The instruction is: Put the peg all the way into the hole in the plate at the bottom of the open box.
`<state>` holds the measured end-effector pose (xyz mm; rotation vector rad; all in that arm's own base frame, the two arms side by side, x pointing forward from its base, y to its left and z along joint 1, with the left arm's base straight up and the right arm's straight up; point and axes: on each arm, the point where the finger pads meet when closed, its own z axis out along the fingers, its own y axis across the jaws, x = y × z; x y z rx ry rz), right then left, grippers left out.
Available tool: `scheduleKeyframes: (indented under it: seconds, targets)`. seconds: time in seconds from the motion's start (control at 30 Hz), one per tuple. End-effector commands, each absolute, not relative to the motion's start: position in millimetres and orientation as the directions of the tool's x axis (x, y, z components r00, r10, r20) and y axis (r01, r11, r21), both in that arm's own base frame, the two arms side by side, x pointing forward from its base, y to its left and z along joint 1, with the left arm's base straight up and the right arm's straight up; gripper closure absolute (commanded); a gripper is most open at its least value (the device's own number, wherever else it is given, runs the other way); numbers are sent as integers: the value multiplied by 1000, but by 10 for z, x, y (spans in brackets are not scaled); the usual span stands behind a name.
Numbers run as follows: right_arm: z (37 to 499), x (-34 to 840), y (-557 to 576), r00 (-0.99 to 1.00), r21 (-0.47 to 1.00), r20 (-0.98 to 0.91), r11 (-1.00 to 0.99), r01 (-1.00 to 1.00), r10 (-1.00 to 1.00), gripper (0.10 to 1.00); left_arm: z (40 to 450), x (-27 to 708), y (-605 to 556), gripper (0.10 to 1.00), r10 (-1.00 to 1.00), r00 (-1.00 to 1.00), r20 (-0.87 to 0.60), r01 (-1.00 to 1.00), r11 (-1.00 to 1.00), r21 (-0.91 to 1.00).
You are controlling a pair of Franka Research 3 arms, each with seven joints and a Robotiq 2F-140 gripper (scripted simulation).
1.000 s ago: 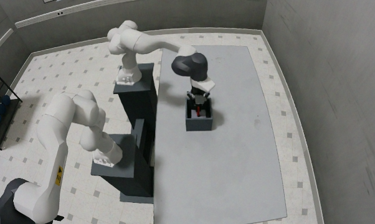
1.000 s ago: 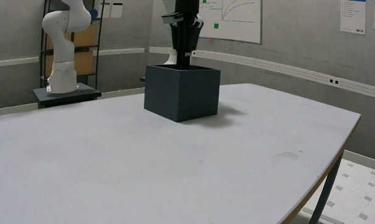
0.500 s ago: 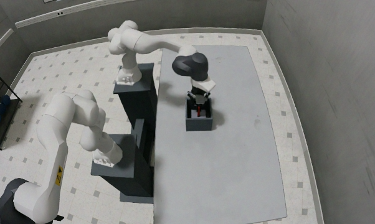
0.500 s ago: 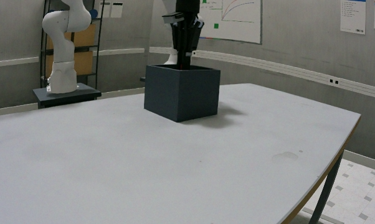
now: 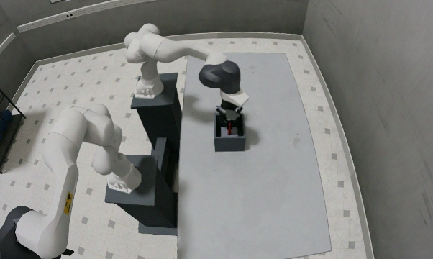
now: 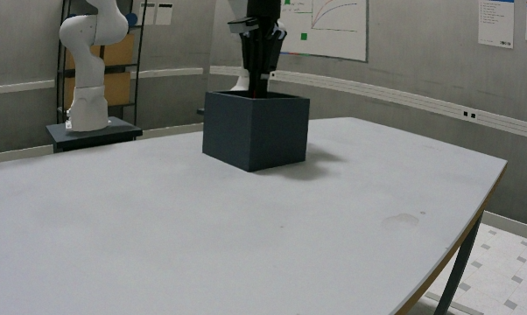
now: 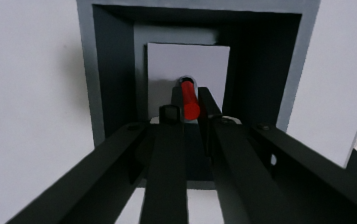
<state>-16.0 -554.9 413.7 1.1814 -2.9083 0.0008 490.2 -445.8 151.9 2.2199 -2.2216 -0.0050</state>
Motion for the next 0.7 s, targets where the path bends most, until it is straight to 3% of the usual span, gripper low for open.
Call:
scheduleKeyframes:
  seconds: [0.0,0.67]
  targets:
    - [4139,-161,-5550,-717,0,3,717,-697,-697,98,1526,4914,-4464,999,-1000,-7,0,-1000,7,0]
    - [4139,-161,-5550,-717,0,3,717,-697,-697,98,1494,4914,-4464,999,-1000,-7,0,-1000,7,0]
